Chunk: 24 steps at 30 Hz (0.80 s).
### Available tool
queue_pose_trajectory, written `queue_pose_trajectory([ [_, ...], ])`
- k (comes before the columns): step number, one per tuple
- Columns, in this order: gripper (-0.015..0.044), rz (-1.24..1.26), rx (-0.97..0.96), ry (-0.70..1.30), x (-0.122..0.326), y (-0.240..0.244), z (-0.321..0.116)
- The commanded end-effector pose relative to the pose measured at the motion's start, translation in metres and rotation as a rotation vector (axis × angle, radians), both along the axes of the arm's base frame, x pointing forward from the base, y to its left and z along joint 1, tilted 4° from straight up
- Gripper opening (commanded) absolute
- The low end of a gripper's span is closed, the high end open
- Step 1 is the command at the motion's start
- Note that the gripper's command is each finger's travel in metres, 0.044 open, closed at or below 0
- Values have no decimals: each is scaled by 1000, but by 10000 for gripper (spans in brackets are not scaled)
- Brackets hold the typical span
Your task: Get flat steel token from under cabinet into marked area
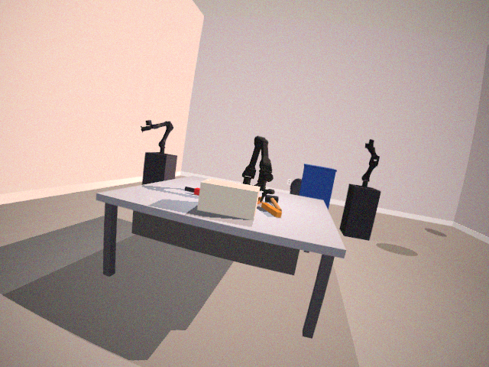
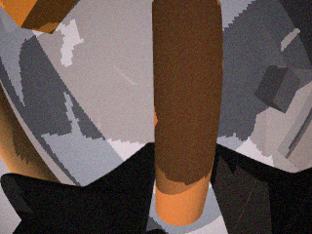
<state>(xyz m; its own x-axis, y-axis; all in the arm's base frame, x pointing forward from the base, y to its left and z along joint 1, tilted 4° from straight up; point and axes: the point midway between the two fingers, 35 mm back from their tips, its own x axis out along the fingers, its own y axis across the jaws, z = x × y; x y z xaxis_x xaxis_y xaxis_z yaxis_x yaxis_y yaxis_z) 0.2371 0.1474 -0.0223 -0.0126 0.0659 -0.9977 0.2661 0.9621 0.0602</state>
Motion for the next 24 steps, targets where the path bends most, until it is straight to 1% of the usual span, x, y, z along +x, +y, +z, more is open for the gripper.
queue_pose_trajectory([
  [1, 0, 2, 1, 1, 7, -1, 0],
  [24, 0, 3, 0, -1, 39, -9, 0],
])
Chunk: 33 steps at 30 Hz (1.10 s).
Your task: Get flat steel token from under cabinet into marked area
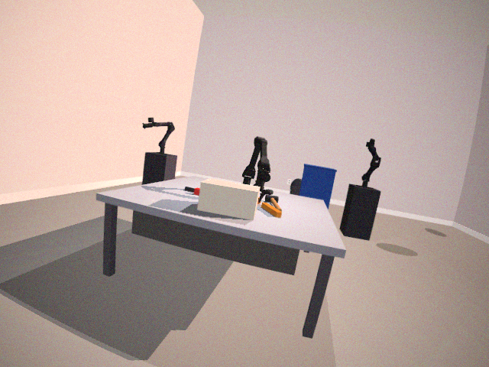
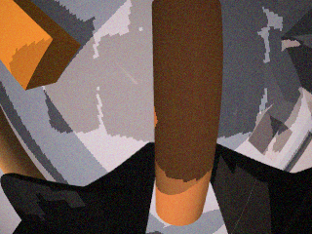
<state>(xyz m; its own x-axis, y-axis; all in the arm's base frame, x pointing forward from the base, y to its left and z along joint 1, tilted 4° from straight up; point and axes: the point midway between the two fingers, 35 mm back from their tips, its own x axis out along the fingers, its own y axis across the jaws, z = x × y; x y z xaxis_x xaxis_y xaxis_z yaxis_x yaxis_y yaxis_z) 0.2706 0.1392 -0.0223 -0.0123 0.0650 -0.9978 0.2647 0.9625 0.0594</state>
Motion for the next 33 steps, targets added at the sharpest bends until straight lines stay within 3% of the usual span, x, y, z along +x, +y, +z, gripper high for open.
queue_pose_trajectory([
  [1, 0, 2, 1, 0, 7, -2, 0],
  [33, 0, 2, 0, -3, 47, -12, 0],
])
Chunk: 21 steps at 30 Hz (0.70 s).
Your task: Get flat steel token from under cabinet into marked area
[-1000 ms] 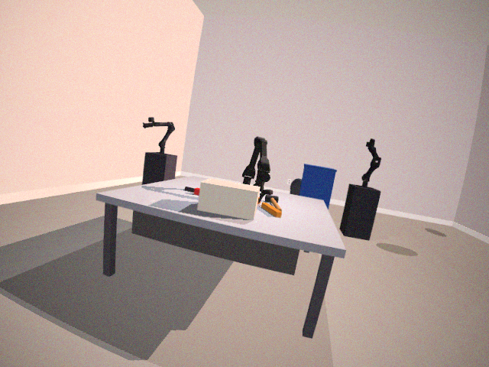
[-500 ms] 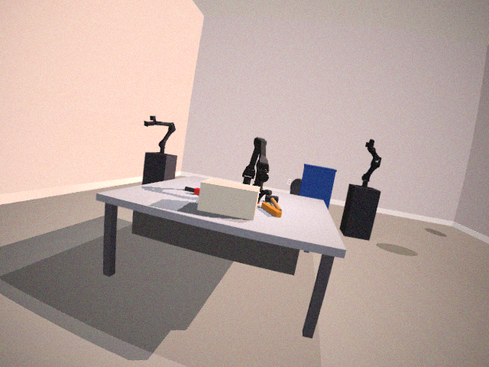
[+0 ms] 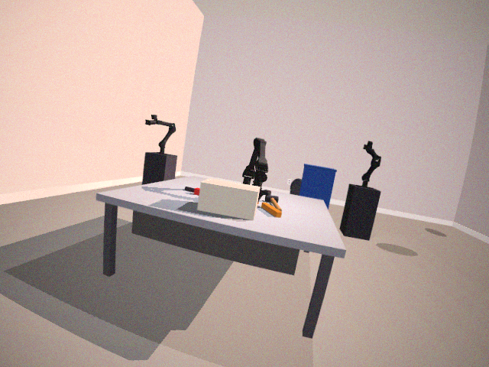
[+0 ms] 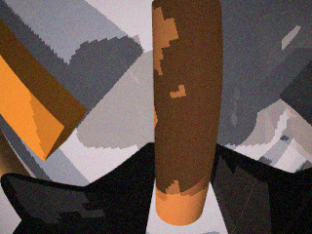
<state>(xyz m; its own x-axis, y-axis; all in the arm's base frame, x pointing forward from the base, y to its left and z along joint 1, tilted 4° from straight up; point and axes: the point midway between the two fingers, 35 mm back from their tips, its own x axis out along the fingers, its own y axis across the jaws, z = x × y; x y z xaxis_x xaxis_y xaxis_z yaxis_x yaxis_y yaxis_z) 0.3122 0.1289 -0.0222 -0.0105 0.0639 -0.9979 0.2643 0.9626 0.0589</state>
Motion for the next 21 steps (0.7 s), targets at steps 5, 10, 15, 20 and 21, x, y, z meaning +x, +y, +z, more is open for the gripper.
queue_pose_trajectory([
  [5, 0, 1, 1, -2, 11, -3, 0],
  [10, 0, 1, 1, -3, 17, -4, 0],
  [15, 0, 1, 0, -3, 23, -6, 0],
  [20, 0, 1, 0, -3, 28, -7, 0],
  [21, 0, 1, 0, -4, 29, -7, 0],
])
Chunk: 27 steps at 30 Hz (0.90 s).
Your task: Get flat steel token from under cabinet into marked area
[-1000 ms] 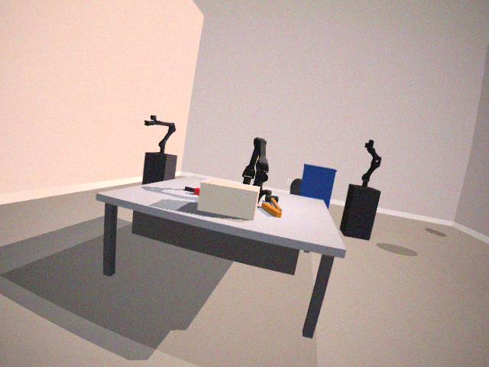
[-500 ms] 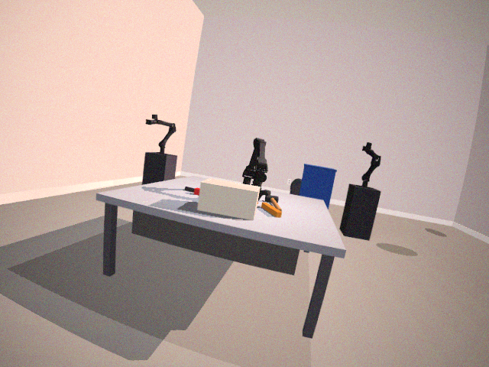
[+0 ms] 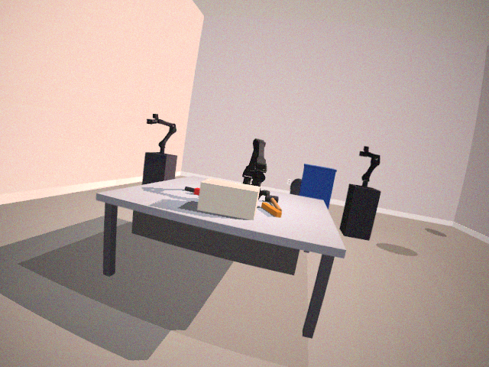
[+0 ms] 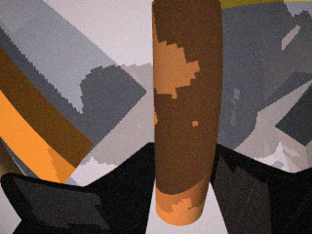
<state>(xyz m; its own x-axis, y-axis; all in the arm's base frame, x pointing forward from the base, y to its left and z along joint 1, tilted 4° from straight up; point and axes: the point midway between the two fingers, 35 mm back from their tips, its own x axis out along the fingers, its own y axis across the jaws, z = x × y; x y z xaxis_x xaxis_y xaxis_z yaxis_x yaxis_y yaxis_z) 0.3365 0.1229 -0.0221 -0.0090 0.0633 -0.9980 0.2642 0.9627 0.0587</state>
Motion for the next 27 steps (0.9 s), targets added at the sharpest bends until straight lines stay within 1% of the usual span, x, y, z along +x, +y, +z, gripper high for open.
queue_pose_trajectory([
  [1, 0, 1, 1, -2, 6, -2, 0],
  [27, 0, 1, 0, -4, 34, -9, 0],
])
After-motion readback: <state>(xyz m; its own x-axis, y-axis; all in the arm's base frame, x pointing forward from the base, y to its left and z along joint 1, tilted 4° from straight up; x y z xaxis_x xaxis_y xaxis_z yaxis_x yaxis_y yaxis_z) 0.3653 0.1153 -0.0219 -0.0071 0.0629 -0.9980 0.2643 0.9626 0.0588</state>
